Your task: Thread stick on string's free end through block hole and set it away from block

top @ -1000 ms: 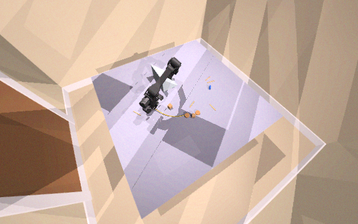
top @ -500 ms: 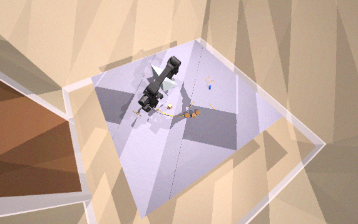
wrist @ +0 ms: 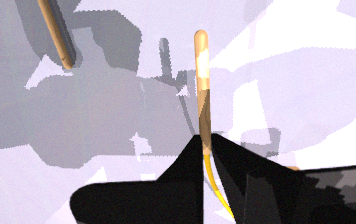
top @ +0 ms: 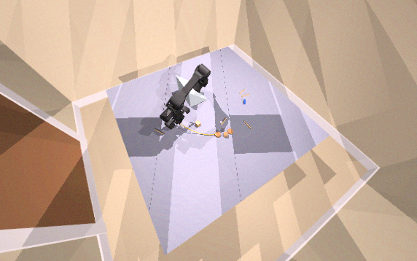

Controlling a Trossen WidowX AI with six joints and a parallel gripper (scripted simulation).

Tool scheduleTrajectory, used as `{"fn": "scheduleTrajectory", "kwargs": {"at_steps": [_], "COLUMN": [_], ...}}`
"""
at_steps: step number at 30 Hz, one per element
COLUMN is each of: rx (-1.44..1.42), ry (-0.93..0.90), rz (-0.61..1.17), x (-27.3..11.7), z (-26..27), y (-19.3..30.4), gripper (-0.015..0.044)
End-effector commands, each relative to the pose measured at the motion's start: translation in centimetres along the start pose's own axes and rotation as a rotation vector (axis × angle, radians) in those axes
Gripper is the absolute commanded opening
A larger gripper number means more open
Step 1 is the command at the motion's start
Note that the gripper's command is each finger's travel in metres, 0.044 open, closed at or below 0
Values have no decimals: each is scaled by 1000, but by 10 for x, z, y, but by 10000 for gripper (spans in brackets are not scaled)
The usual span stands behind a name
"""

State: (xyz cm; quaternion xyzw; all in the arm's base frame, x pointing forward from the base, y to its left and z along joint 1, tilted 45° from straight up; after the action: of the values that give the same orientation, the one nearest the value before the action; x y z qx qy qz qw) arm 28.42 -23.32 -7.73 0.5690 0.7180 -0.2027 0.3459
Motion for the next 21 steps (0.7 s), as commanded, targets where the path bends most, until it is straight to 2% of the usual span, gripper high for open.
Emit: {"fn": "scheduleTrajectory", "kwargs": {"at_steps": [1,14,21], "rx": [-6,-6,-240], "ry": [-7,-1,-2], "rz": [-3,1,1], "x": [-7,-6,-7], "z": [1,0,-3], "y": [0,0,6], "gripper": [0,0,0]}}
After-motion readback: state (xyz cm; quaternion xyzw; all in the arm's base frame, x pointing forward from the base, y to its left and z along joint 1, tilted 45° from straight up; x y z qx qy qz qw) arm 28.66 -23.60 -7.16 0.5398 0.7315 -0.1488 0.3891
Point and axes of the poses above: the point midway between the two fingers, 35 mm back from their tips, its own x axis out along the fingers, its own z axis across the jaws, y = z × x, the point moved 10 cm from there along -x, back along the fingers, and after that the axes turned 15 degrees about x, right-handed, at the moved point
